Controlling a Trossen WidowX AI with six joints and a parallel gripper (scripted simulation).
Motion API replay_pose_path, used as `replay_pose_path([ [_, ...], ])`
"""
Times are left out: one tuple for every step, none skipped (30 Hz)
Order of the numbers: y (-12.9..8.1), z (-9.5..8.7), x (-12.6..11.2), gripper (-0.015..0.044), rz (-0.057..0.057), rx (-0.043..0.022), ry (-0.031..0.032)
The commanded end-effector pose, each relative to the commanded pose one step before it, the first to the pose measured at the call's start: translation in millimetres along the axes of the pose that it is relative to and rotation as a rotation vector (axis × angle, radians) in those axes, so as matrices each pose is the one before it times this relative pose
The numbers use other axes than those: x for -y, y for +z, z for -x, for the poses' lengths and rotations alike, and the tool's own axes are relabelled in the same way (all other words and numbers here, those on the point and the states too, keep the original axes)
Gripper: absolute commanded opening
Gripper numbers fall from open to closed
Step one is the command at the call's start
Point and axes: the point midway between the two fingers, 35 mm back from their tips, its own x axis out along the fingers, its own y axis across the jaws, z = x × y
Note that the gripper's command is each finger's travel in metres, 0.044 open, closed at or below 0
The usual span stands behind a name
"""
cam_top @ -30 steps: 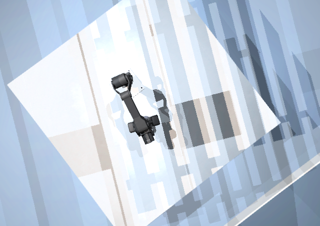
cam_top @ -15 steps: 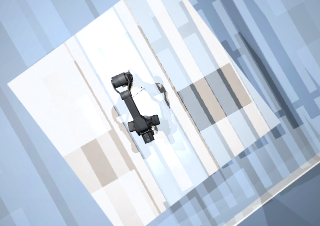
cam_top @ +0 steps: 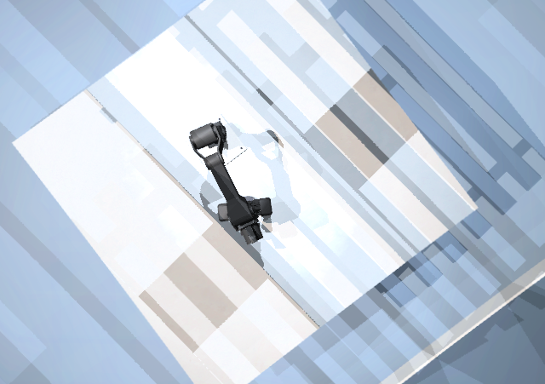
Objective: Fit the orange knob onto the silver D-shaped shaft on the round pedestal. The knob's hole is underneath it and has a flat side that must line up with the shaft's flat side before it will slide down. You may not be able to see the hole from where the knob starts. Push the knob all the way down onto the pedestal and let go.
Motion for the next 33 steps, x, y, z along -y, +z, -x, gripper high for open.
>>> replay_pose_path([
  [1.29,0.42,-0.85,0.0000,-0.0830,0.00283,0.00134],
  [-0.07,-0.31,-0.01,0.0000,0.0000,-0.00001,0.00000],
  [-0.04,-0.15,0.01,0.0000,0.0000,0.00000,0.00000],
  [-0.02,-0.12,0.03,0.0000,0.0000,0.00000,0.00000],
  [-0.04,-0.69,0.04,0.0000,0.0000,0.00000,0.00000],
  [-0.15,-0.65,0.12,0.0000,0.0000,-0.00001,-0.00001],
  [-0.13,-0.09,0.10,0.0000,0.0000,-0.00001,-0.00001],
  [-0.21,-0.32,0.13,0.0000,0.0000,-0.00002,-0.00001],
  [-0.12,-0.39,0.10,0.0000,0.0000,-0.00001,-0.00001],
  [-0.01,-0.45,0.06,0.0000,0.0000,0.00000,0.00000],
  [0.09,-0.47,0.01,0.0000,0.0000,0.00001,0.00000],
  [0.15,-0.45,-0.02,0.0000,0.0000,0.00001,0.00000],
  [0.11,0.63,-0.01,0.0000,0.0000,0.00001,0.00000],
  [0.00,0.00,0.00,0.0000,0.0000,0.00000,0.00000],
  [0.10,0.00,-0.01,0.0000,0.0000,0.00001,0.00000],
  [0.00,0.00,0.00,0.0000,0.0000,0.00000,0.00000],
  [0.02,-0.55,-0.01,0.0000,0.0000,0.00000,0.00000],
  [0.00,0.00,0.00,0.0000,0.0000,0.00000,0.00000],
  [0.00,0.00,0.00,0.0000,0.0000,0.00000,0.00000],
  [0.00,0.00,0.00,0.0000,0.0000,0.00000,0.00000],
  [0.00,0.00,0.00,0.0000,0.0000,0.00000,0.00000],
  [0.00,0.00,0.00,0.0000,0.0000,0.00000,0.00000],
  [0.04,1.19,-0.04,0.0000,0.0000,0.00001,0.00000],
  [0.06,1.12,-0.05,0.0000,0.0000,0.00001,0.00000],
  [0.10,1.09,-0.07,0.0000,0.0000,0.00001,0.00001],
  [0.02,0.58,-0.03,0.0000,0.0000,0.00000,0.00000],
  [-0.08,0.65,0.00,0.0000,0.0000,-0.00001,0.00000],
  [-0.10,0.61,0.01,0.0000,0.0000,-0.00001,0.00000],
  [0.00,0.05,0.00,0.0000,-0.0088,0.00000,0.00000],
  [0.00,0.07,0.00,0.0000,-0.0167,0.00000,0.00000],
  [0.00,0.11,-0.01,0.0000,-0.0266,0.00000,0.00000],
  [0.01,0.06,-0.02,0.0000,-0.0315,0.00000,0.00000],
  [-0.01,0.02,-0.04,0.0000,-0.0387,0.00000,0.00000],
])
